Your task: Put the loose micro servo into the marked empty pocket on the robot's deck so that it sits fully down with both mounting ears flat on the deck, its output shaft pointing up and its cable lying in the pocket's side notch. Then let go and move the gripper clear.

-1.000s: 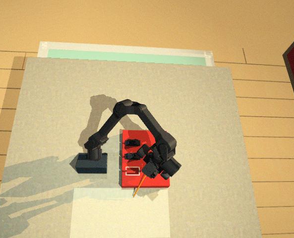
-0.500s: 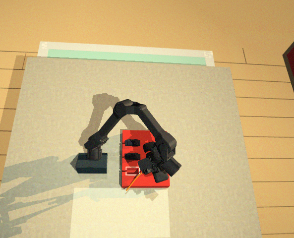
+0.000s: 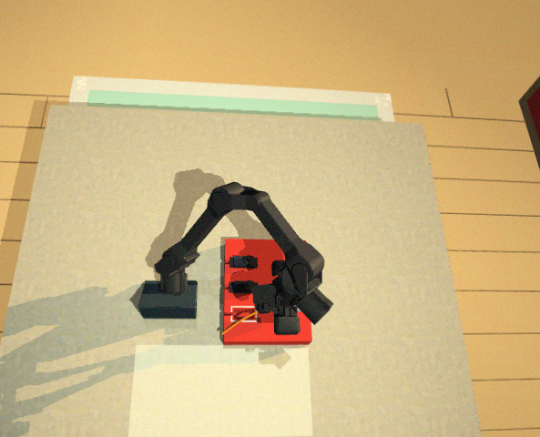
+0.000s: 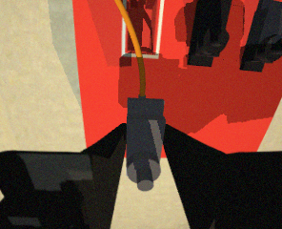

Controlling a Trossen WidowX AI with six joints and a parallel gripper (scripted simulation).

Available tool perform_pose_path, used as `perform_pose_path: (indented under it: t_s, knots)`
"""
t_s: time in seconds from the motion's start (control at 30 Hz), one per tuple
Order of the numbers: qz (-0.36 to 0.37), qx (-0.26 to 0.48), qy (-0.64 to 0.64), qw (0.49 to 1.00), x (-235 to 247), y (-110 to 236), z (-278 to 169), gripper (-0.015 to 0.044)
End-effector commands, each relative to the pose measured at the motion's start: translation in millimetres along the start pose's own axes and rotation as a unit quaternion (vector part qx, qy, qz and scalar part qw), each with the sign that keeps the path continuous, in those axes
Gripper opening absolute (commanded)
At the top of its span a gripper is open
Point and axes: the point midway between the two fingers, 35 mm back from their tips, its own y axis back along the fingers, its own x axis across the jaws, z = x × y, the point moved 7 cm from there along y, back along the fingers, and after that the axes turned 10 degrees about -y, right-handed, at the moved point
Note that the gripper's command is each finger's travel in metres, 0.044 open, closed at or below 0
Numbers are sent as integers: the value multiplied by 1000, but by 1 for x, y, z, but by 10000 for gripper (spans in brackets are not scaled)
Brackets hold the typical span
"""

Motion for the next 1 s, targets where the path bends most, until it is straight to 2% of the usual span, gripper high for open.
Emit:
perform_pose_path:
  t_s: [0.0, 0.73, 0.97]
  knots:
    - [3, 4, -6, 1000, 3, 3, 6, 0]
    - [4, 3, -8, 1000, 20, 2, 104, 0]
    - [4, 2, -8, 1000, 20, 0, 107, 0]
